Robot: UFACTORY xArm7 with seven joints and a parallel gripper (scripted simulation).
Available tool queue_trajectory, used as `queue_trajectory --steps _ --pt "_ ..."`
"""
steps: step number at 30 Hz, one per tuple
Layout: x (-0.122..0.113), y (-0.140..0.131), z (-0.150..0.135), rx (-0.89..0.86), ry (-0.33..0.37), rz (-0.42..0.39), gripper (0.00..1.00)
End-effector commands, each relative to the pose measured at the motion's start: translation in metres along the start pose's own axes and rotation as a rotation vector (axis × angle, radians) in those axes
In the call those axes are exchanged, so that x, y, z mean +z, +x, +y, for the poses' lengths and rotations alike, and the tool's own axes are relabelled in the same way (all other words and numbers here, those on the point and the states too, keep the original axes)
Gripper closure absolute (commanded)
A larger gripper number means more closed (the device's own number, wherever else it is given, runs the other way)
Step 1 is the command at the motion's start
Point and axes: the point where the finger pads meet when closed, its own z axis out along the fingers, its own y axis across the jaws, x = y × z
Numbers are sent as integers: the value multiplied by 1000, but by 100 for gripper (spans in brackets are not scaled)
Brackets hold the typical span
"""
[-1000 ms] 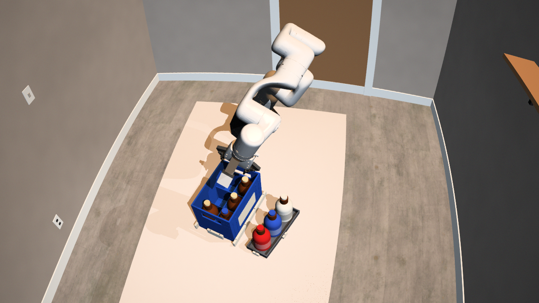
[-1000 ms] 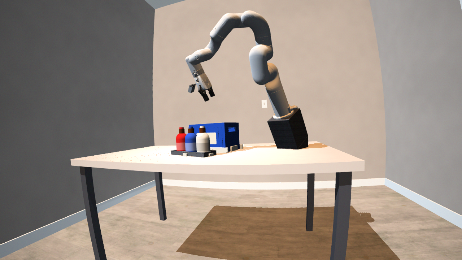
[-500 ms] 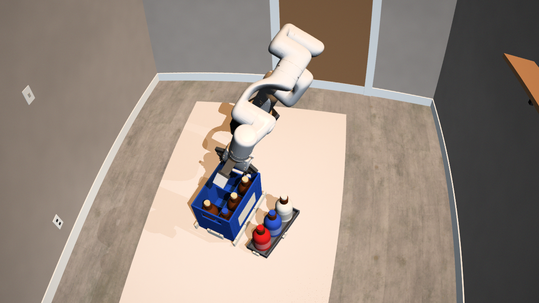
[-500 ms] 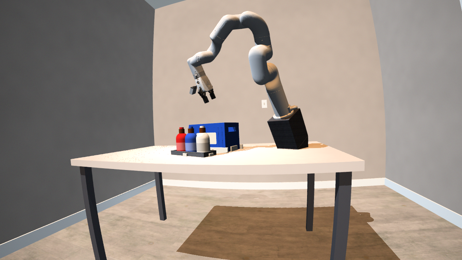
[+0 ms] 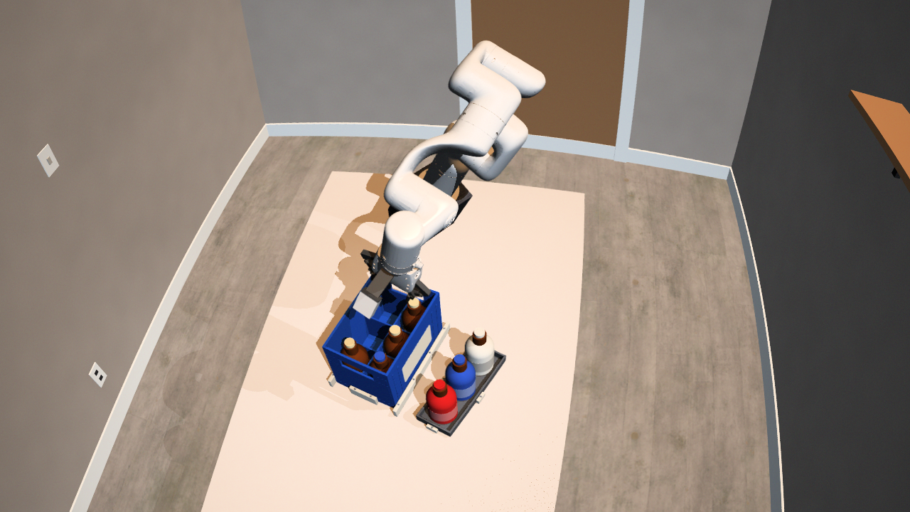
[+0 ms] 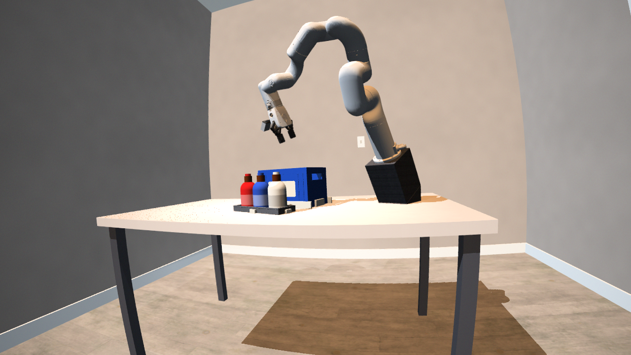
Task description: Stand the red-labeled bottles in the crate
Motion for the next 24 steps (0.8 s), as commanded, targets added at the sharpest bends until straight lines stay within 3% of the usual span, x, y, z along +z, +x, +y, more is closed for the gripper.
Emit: queue_trajectory --steps 1,9,10,24 --pt "1 2 0 13 14 6 0" --pt "1 2 0 13 14 6 0" --pt "13 7 2 85 72 5 0" --pt "13 7 2 85 72 5 0"
